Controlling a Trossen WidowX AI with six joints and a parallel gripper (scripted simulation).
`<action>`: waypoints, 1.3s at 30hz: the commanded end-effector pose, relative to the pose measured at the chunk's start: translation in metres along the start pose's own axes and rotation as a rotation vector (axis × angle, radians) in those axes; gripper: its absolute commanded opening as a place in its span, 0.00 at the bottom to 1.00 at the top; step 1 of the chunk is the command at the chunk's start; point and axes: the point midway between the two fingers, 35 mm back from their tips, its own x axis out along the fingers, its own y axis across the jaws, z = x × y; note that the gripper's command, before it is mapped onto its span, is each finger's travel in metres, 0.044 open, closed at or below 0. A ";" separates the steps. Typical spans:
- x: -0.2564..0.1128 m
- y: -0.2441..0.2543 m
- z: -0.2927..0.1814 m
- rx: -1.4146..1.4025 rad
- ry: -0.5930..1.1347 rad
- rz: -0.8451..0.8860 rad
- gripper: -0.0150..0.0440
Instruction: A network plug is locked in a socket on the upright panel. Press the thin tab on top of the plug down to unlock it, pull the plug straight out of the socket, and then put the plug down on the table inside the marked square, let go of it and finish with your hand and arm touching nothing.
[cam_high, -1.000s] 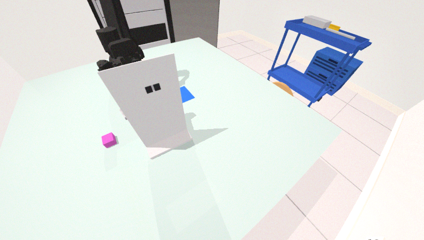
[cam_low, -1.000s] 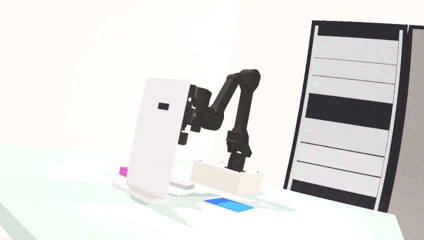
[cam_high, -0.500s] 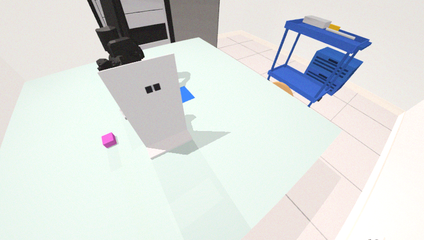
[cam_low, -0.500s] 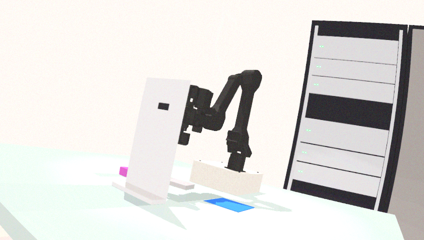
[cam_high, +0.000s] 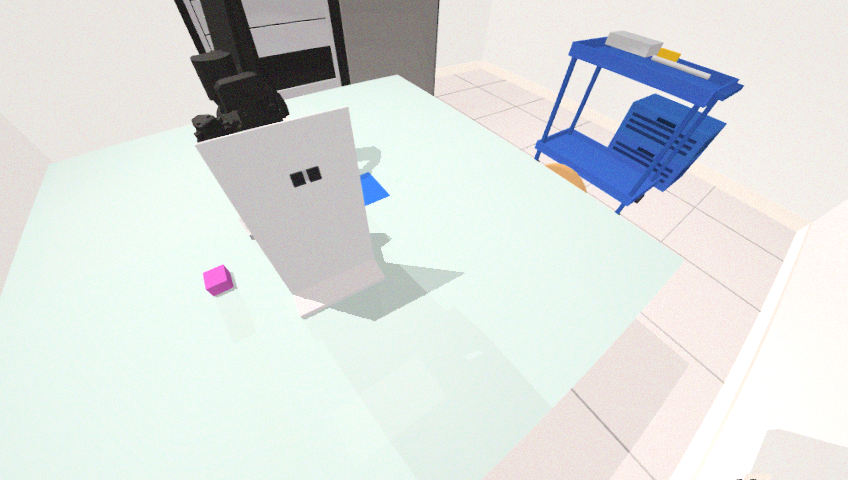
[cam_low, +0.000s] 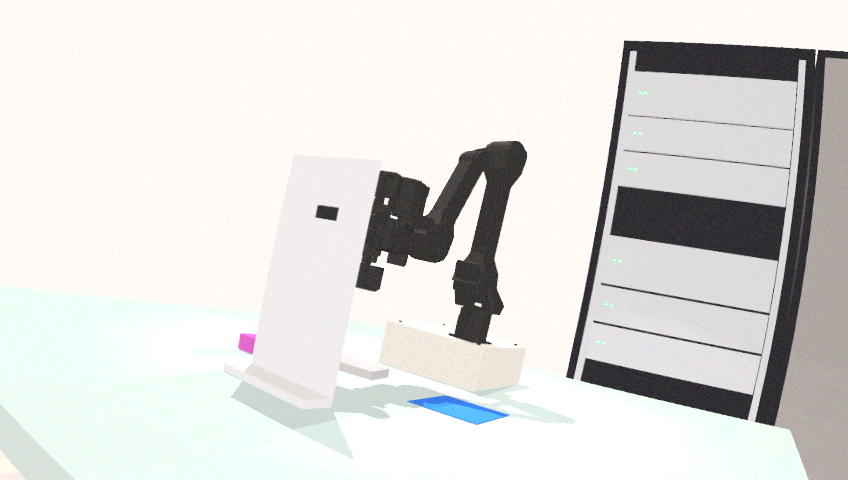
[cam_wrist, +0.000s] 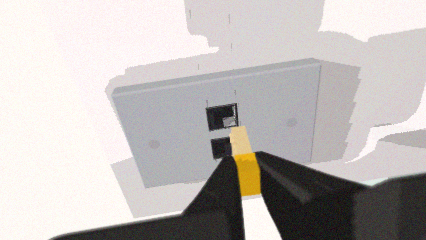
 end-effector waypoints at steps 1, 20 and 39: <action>-0.004 0.000 -0.001 0.004 0.004 0.001 0.25; -0.015 0.000 -0.003 0.005 0.004 0.000 0.25; -0.026 0.000 -0.006 0.005 0.004 -0.001 0.25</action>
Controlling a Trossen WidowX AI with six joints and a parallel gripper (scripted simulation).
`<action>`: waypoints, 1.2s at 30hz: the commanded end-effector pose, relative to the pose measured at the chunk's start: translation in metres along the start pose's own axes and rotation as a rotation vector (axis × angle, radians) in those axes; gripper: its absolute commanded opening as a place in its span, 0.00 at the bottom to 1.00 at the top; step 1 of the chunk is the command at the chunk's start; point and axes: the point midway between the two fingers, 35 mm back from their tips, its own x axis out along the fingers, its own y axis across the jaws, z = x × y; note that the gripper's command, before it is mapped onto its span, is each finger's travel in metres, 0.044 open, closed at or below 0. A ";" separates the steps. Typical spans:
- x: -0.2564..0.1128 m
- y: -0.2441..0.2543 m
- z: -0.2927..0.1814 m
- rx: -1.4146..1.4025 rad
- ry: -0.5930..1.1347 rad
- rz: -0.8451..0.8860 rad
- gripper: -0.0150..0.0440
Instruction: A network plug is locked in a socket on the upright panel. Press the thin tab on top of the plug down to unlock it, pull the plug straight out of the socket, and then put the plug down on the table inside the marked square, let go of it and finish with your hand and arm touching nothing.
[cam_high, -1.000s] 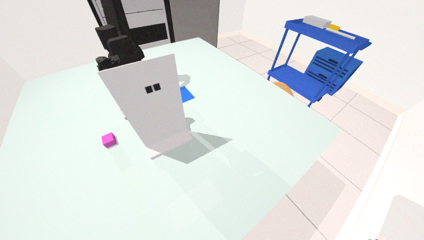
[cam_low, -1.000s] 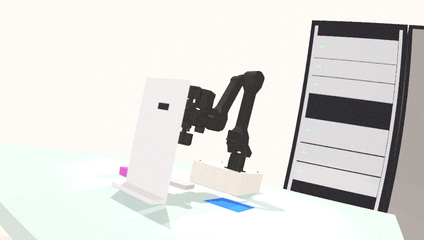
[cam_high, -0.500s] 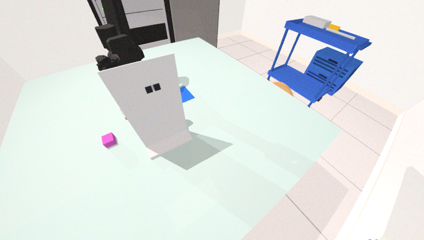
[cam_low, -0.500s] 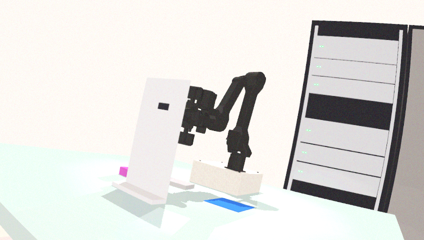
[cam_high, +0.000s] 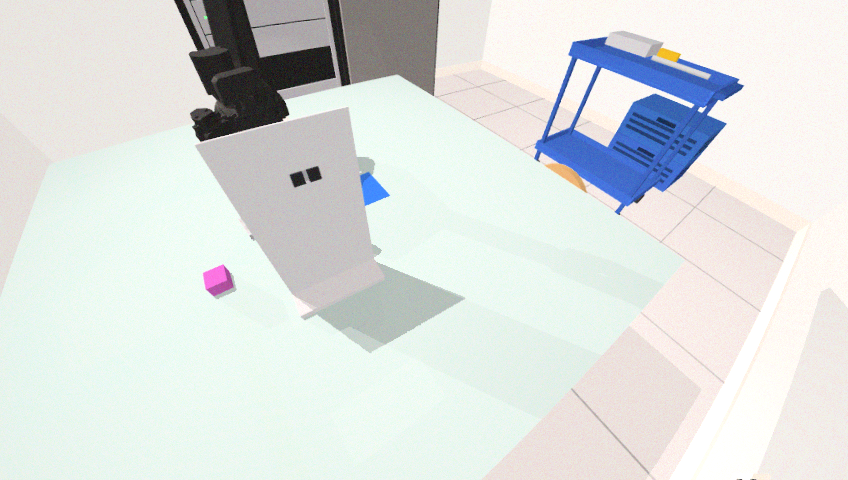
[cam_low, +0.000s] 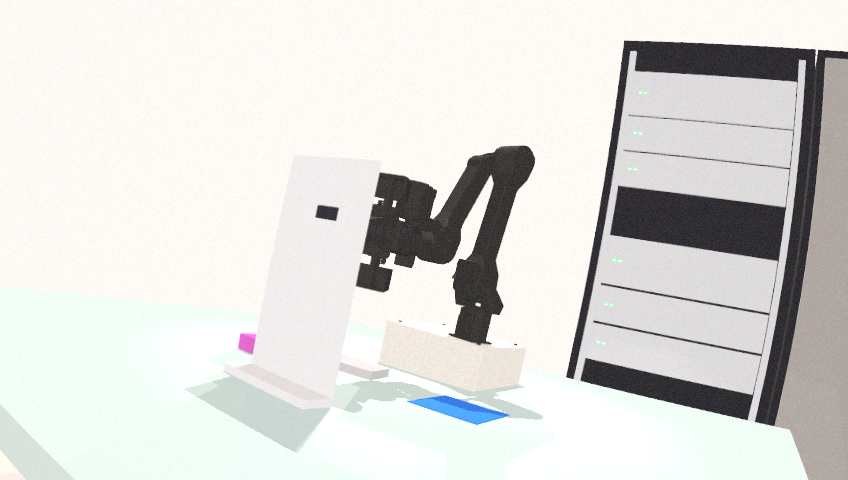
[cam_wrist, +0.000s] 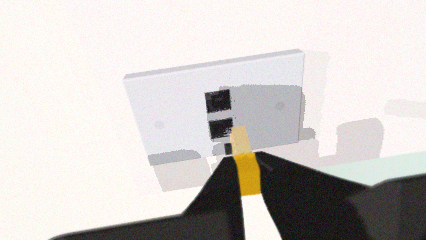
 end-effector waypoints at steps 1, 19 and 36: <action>-0.003 0.000 -0.001 0.005 0.003 -0.001 0.25; -0.007 0.021 -0.001 0.002 0.001 -0.001 0.25; -0.019 0.052 -0.006 0.004 0.003 -0.002 0.25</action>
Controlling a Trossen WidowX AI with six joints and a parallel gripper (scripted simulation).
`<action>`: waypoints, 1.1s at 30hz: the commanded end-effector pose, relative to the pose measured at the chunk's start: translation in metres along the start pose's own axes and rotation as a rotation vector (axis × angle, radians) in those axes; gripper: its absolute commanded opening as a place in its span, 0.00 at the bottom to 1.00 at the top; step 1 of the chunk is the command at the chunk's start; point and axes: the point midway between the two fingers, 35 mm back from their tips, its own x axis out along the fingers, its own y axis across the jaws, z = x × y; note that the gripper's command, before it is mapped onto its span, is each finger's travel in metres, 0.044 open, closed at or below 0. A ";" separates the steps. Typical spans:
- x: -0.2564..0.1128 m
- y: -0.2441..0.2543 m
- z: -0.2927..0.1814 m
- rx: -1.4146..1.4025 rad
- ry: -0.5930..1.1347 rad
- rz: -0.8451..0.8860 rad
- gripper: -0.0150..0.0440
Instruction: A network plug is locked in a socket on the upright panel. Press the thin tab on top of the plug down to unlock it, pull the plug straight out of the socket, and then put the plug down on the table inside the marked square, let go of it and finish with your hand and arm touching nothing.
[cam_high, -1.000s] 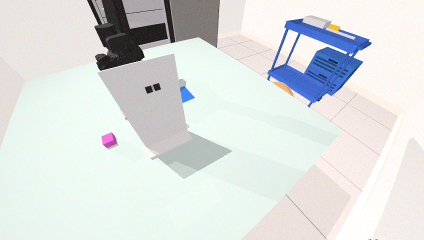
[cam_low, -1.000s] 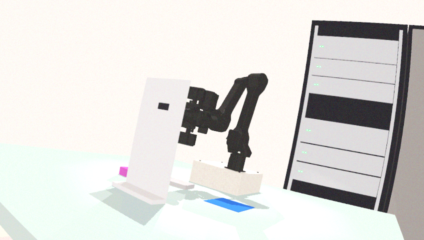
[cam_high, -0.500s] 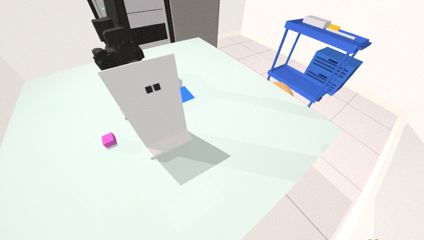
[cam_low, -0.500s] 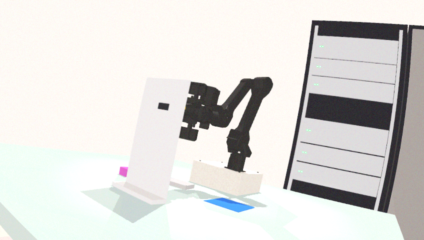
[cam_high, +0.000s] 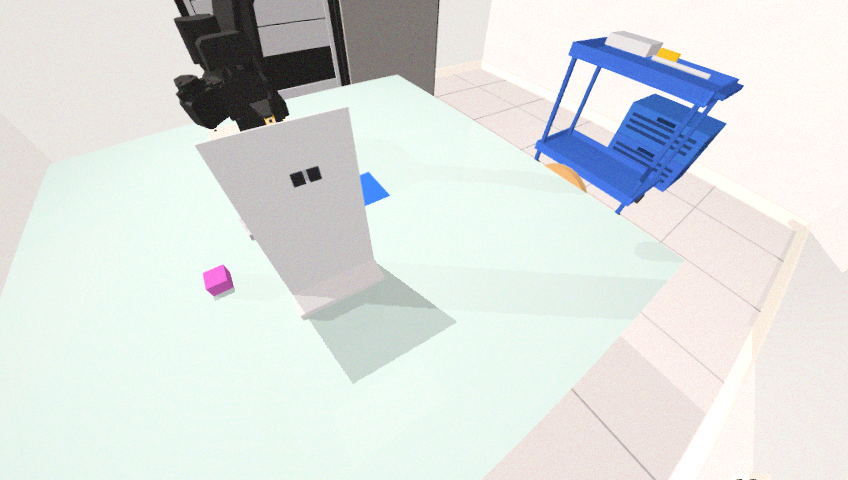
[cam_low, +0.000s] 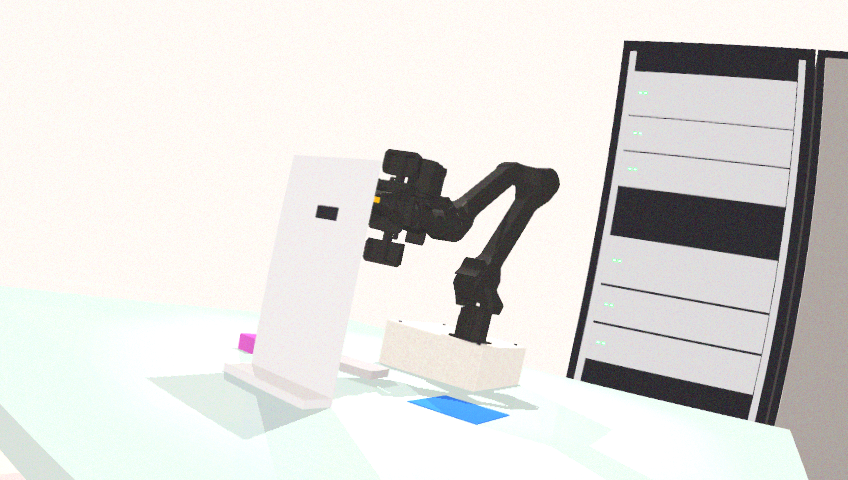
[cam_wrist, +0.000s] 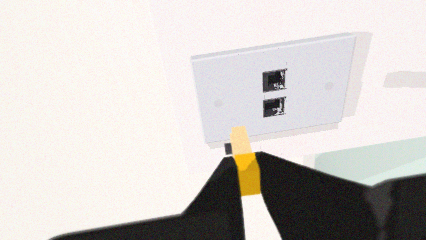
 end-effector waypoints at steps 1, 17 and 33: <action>-0.004 0.010 -0.002 0.002 0.004 0.002 0.25; 0.001 -0.006 -0.025 0.059 0.037 -0.094 0.25; 0.008 -0.053 -0.069 0.116 0.099 -0.297 0.25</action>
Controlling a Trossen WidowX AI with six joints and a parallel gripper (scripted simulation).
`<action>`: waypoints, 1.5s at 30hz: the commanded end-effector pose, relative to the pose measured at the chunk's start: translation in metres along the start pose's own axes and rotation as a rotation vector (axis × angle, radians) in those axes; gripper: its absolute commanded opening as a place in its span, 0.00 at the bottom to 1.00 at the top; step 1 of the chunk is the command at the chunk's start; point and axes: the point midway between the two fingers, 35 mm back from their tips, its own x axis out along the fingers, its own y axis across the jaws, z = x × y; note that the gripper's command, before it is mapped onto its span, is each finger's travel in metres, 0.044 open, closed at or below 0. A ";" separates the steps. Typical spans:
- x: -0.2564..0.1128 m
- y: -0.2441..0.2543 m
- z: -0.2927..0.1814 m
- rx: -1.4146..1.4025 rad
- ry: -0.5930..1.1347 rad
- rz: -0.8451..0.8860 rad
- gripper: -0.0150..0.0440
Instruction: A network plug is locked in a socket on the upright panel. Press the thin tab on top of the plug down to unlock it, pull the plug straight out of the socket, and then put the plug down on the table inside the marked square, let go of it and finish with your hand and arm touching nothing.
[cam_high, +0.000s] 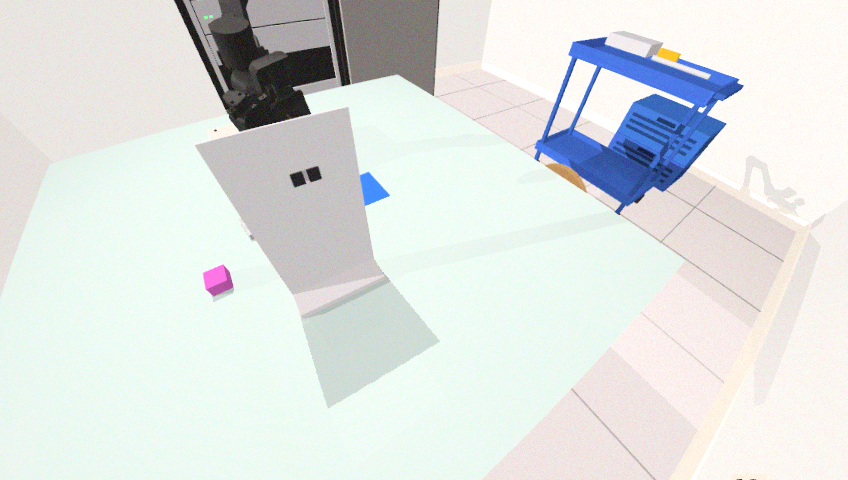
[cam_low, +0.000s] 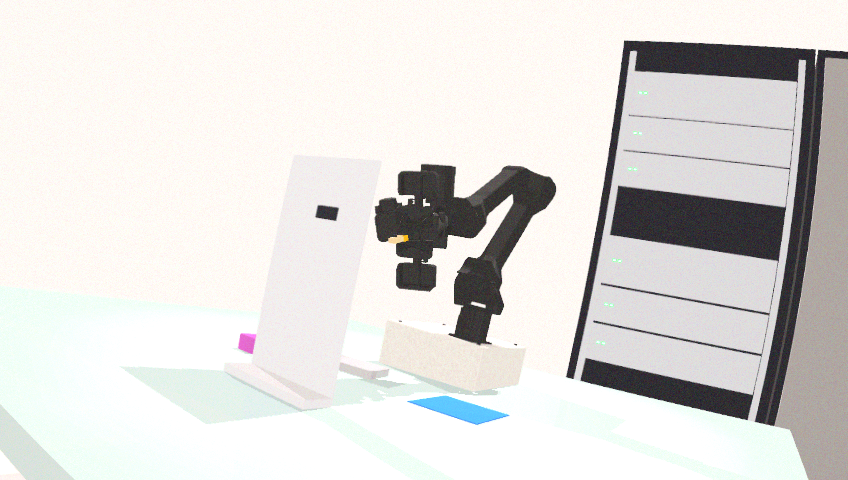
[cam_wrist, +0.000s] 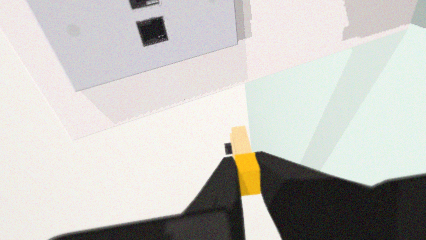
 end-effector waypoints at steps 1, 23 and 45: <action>0.005 -0.016 -0.011 0.006 0.013 -0.066 0.25; 0.006 -0.088 -0.064 -0.024 0.075 -0.380 0.25; -0.025 -0.155 -0.102 -0.183 0.116 -0.688 0.25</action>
